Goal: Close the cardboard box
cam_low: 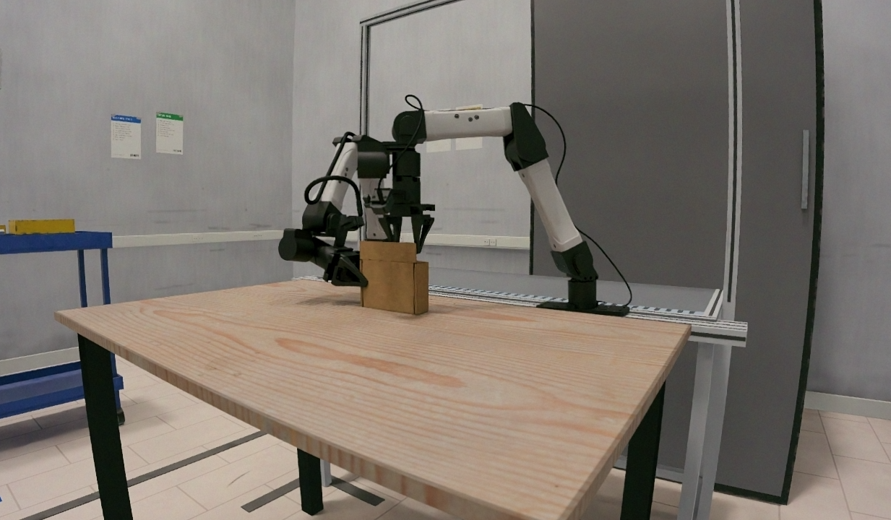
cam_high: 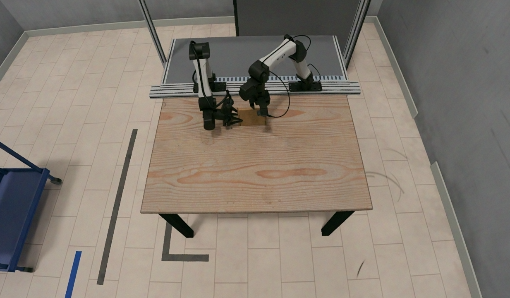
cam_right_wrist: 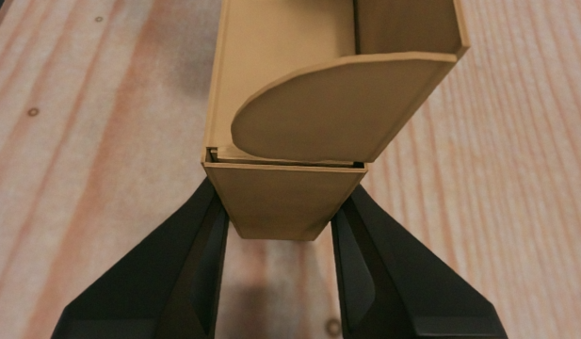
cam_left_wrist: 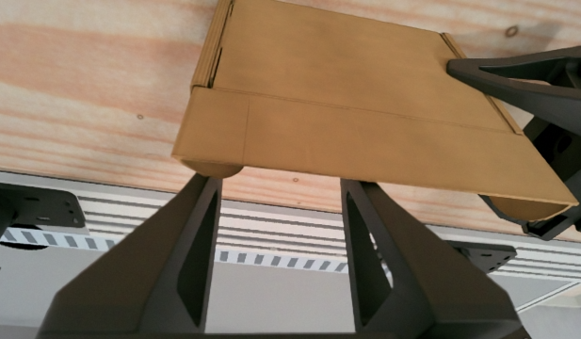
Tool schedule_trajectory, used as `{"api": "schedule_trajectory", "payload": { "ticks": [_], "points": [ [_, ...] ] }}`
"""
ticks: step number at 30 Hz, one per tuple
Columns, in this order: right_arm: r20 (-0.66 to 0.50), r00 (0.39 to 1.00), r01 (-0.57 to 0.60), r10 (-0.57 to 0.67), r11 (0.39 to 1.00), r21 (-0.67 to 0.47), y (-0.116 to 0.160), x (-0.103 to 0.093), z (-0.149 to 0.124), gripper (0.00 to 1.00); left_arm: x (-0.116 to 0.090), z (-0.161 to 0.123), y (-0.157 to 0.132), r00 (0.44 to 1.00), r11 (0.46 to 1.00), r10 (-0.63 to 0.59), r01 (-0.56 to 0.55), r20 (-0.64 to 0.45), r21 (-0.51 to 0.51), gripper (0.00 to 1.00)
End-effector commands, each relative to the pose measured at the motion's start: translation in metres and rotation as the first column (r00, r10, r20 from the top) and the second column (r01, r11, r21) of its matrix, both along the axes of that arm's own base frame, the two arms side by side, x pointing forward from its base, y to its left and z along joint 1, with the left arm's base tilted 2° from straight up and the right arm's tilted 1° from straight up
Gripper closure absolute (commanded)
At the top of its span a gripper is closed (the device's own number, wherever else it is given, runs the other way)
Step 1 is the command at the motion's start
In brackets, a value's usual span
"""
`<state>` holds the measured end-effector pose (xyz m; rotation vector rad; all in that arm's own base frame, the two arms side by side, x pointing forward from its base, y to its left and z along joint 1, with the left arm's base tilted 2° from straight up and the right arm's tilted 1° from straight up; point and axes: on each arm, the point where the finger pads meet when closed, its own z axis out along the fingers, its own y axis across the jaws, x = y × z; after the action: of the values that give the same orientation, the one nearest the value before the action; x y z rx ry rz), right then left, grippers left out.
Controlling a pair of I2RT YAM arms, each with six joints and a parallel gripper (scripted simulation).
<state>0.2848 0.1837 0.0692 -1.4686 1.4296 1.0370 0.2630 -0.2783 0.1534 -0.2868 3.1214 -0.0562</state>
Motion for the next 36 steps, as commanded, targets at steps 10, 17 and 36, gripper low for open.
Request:
{"api": "schedule_trajectory", "payload": {
  "ticks": [10, 17, 36],
  "points": [
    [0.010, 1.000, -0.002, 0.002, 1.000, 0.000, 0.0008, 0.0005, 0.0020, 0.55, 0.0013, 0.0052, -0.0016, 1.000, 1.000, -0.010, 0.010, 0.014, -0.014, 0.46],
    [0.010, 1.000, -0.002, 0.002, 1.000, 0.000, 0.0008, 0.0005, 0.0020, 0.55, 0.0017, 0.0053, -0.0018, 1.000, 1.000, -0.018, 0.019, 0.015, -0.014, 0.46],
    [0.010, 1.000, -0.002, 0.002, 1.000, 0.000, 0.0008, 0.0005, 0.0020, 0.55, 0.0061, 0.0015, -0.0056, 0.999, 0.999, -0.034, 0.034, 0.014, -0.012, 0.46]
  ]
}}
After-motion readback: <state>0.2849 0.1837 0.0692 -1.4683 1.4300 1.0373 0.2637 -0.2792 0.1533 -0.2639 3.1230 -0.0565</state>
